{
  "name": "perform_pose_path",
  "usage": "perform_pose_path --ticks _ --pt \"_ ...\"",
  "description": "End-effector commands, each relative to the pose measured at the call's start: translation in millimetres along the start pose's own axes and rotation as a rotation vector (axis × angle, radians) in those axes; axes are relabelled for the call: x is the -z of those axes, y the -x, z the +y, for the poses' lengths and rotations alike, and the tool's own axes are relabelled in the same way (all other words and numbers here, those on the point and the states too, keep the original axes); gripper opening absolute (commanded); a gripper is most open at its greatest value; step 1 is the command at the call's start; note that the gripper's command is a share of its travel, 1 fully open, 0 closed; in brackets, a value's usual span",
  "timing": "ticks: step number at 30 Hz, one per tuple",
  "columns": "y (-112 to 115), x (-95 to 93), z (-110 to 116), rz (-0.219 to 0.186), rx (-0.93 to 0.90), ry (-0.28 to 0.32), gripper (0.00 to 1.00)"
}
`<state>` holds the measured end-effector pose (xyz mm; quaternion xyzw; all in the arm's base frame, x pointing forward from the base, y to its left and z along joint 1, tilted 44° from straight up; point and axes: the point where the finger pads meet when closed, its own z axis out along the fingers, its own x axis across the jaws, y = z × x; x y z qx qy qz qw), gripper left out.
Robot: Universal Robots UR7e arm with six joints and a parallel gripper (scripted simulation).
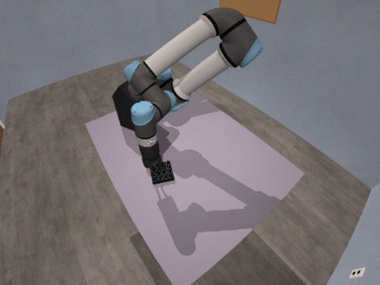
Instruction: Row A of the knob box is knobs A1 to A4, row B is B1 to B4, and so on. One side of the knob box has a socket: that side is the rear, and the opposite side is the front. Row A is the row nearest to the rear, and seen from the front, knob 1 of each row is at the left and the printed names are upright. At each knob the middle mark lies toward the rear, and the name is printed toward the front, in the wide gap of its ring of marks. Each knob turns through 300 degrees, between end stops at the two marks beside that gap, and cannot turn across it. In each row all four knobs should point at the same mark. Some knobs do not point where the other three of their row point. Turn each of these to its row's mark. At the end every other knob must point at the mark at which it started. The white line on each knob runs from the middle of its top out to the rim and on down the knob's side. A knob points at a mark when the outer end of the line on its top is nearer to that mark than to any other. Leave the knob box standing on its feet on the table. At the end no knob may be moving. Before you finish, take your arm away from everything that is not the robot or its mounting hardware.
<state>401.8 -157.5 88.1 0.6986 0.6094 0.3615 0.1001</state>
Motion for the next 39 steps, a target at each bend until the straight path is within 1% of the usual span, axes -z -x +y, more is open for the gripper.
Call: perform_pose_path --ticks 1,22,33,39 --pt "0 0.2 0 -0.001 0.0 0.001 0.46" --pt "0 -1.2 0 -0.001 0.0 0.0 0.46" --pt "0 -7.7 0 -0.001 0.0 0.0 0.46" --pt "0 -14.8 1 -0.001 0.0 0.0 0.46"
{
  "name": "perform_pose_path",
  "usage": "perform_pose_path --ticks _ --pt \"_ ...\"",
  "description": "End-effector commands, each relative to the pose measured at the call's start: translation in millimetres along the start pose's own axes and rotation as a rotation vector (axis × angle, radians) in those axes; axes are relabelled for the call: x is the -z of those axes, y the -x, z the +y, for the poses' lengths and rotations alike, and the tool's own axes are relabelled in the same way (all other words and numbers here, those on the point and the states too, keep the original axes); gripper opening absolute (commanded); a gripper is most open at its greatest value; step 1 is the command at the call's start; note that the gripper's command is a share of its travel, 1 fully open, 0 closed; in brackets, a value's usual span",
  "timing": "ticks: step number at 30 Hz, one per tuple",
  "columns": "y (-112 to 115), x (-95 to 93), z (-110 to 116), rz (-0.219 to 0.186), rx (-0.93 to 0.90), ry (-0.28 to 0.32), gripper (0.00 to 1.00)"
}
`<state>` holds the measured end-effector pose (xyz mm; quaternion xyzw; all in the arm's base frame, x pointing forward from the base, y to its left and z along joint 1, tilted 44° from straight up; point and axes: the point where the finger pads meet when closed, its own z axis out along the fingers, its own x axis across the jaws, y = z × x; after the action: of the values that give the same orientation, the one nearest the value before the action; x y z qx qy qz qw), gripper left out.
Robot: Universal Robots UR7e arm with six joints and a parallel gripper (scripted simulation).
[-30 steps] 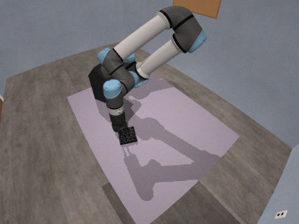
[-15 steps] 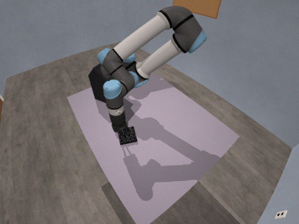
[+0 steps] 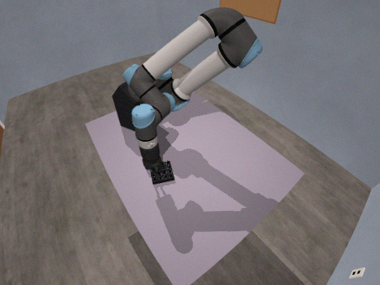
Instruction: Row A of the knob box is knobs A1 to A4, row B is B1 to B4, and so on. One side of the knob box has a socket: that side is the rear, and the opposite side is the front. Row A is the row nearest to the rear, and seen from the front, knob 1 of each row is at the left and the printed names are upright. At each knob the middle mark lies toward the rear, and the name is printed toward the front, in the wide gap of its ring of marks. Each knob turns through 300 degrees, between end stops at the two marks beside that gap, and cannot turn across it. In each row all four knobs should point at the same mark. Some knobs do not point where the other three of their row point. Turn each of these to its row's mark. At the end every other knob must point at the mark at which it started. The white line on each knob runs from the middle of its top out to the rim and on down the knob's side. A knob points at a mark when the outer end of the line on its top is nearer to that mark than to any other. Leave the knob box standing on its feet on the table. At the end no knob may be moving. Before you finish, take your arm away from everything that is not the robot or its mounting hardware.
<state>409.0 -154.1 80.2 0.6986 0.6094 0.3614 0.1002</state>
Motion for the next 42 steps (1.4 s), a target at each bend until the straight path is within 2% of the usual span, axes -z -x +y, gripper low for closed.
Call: perform_pose_path --ticks 1,24,42 --pt "0 -4.9 0 -0.001 0.0 0.0 0.46" --pt "0 -30.0 1 -0.001 0.0 0.0 0.46" --pt "0 -33.5 1 -0.001 0.0 0.001 0.46"
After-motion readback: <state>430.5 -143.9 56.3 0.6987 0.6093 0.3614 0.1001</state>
